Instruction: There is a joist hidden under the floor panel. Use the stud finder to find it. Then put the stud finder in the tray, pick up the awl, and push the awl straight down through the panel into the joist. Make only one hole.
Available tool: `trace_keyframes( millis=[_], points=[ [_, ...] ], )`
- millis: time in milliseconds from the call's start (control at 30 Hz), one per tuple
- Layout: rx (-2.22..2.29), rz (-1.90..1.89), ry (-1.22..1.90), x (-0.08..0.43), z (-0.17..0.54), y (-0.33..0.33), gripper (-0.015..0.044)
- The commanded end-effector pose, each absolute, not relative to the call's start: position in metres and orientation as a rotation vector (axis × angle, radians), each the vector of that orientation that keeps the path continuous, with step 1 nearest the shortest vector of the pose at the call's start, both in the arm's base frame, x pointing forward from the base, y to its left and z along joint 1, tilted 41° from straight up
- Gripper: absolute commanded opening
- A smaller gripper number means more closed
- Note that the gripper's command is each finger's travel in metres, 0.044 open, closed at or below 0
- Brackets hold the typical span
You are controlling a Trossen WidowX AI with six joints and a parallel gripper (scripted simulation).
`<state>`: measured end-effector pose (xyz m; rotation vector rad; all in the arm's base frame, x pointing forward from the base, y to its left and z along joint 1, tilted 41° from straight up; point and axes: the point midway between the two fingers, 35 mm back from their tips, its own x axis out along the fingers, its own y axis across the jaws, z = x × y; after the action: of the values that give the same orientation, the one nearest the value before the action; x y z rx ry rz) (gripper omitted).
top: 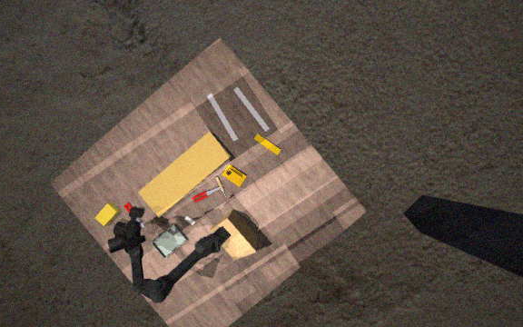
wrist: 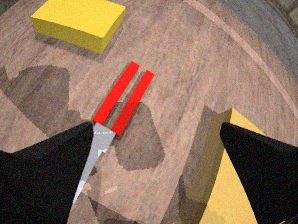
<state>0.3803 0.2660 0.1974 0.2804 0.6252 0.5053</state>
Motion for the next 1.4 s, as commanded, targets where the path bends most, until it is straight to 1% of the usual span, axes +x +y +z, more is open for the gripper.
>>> trace_keyframes(
  millis=[0,167,333,500,633,833,1033,1200,1367],
  points=[
    [0.174,0.435,0.695,0.408,0.158,0.218,0.044],
    [0.083,0.369,0.8,0.426,0.11,0.16,0.044],
    [0.026,0.315,0.915,0.432,0.064,0.098,0.044],
    [0.001,0.282,1.033,0.424,0.021,0.037,0.044],
    [0.001,0.279,1.127,0.407,-0.013,-0.009,0.044],
    [0.039,0.332,1.25,0.365,-0.062,-0.071,0.044],
    [0.142,0.436,1.311,0.304,-0.105,-0.117,0.044],
    [0.282,0.537,1.272,0.244,-0.134,-0.139,0.044],
    [0.427,0.605,1.138,0.191,-0.152,-0.142,0.044]
  ],
)
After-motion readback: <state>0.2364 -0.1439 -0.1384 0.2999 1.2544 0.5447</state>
